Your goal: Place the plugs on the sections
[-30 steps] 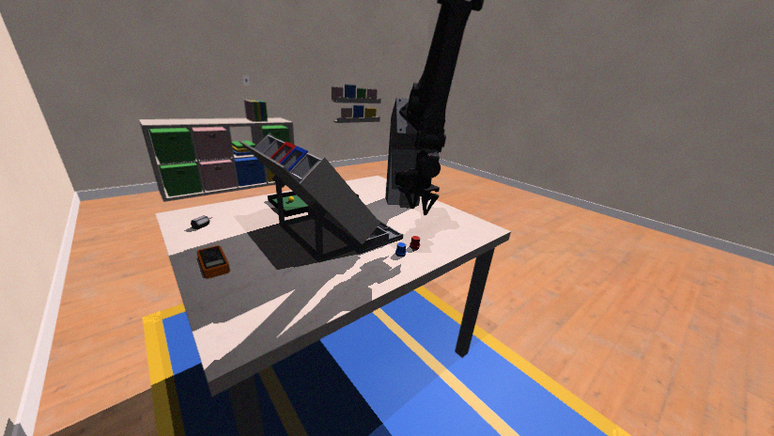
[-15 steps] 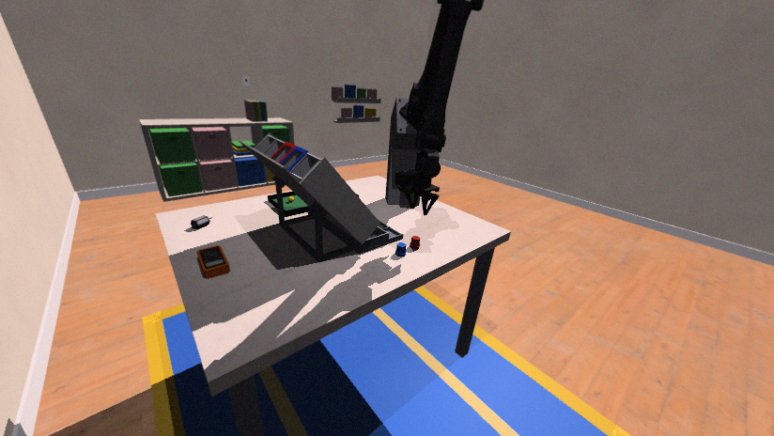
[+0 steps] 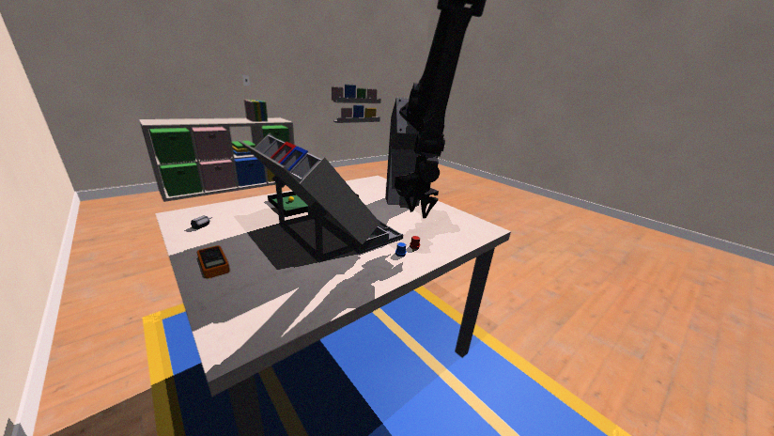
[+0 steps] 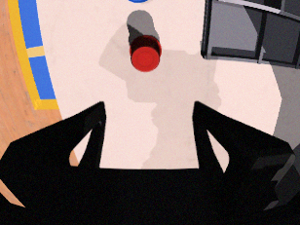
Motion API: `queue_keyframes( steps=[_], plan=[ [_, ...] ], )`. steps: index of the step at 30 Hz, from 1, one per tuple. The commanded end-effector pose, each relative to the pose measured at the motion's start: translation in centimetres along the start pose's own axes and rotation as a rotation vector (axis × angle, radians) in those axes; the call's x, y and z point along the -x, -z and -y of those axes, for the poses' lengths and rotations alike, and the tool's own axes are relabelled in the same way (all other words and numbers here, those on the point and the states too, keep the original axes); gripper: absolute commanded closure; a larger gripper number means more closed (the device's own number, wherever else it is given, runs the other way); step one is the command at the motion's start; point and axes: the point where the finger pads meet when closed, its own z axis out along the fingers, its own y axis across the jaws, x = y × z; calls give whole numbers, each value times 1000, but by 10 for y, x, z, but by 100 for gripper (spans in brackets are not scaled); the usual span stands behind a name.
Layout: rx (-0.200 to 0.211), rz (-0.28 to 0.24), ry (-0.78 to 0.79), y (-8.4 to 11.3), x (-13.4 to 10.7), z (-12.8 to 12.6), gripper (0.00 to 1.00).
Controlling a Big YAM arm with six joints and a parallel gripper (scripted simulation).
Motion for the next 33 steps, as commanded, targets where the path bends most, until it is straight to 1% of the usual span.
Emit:
queue_keyframes(
  steps=[1,4,6,12,16,17,19,23,24,26,33],
  plan=[
    [15,0,0,-16,-2,-7,37],
    [15,0,0,-34,-3,-7,37],
    [15,0,0,-34,-3,-7,37],
    [15,-1,1,-68,-4,-7,37],
    [15,-1,2,-80,-4,-7,37],
    [15,-1,2,-82,-4,-7,37],
    [43,19,5,-75,4,-20,37],
    [41,17,5,-75,3,-18,37],
    [24,5,4,-79,-1,-11,37],
    [16,-1,4,-80,-4,-8,37],
    [18,0,4,-79,-4,-8,37]
  ],
)
